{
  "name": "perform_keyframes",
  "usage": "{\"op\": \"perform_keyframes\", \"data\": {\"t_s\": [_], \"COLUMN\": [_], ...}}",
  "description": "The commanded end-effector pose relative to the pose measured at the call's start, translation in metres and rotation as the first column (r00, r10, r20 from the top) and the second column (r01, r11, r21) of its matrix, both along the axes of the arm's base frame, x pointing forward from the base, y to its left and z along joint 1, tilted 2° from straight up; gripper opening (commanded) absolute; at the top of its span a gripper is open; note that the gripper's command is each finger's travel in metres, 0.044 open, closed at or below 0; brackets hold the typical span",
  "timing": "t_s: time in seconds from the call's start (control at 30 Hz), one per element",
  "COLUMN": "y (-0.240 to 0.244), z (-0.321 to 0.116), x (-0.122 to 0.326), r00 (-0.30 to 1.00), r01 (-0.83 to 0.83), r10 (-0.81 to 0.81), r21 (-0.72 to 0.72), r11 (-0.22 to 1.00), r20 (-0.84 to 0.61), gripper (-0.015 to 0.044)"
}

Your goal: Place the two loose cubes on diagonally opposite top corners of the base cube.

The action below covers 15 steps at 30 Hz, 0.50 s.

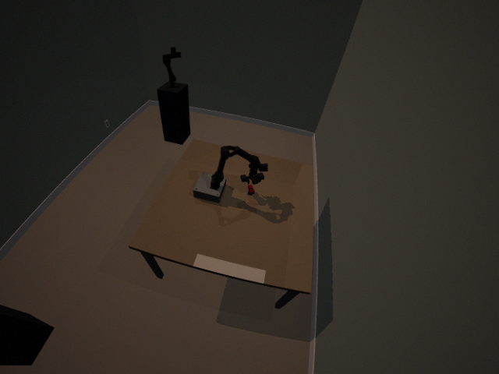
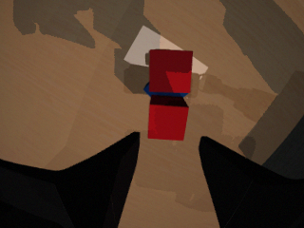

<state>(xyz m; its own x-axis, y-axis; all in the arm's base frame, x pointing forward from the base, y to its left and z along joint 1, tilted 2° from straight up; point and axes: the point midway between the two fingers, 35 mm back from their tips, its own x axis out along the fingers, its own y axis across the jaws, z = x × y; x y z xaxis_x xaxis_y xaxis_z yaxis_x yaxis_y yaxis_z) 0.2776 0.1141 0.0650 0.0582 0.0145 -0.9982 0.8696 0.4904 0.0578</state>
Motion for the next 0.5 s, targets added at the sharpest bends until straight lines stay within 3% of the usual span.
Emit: {"op": "perform_keyframes", "data": {"t_s": [0.0, 0.33, 0.47], "y": [0.000, 0.000, 0.000], "z": [0.008, 0.022, 0.027], "x": [-0.001, -0.001, -0.001], "r00": [1.000, 1.000, 1.000], "r01": [0.002, 0.002, -0.001], "r10": [-0.002, -0.002, 0.001], "r21": [0.001, 0.001, 0.001], "r11": [1.000, 1.000, 1.000], "r20": [0.002, 0.002, 0.003], "gripper": [0.0205, 0.0205, 0.0310]}}
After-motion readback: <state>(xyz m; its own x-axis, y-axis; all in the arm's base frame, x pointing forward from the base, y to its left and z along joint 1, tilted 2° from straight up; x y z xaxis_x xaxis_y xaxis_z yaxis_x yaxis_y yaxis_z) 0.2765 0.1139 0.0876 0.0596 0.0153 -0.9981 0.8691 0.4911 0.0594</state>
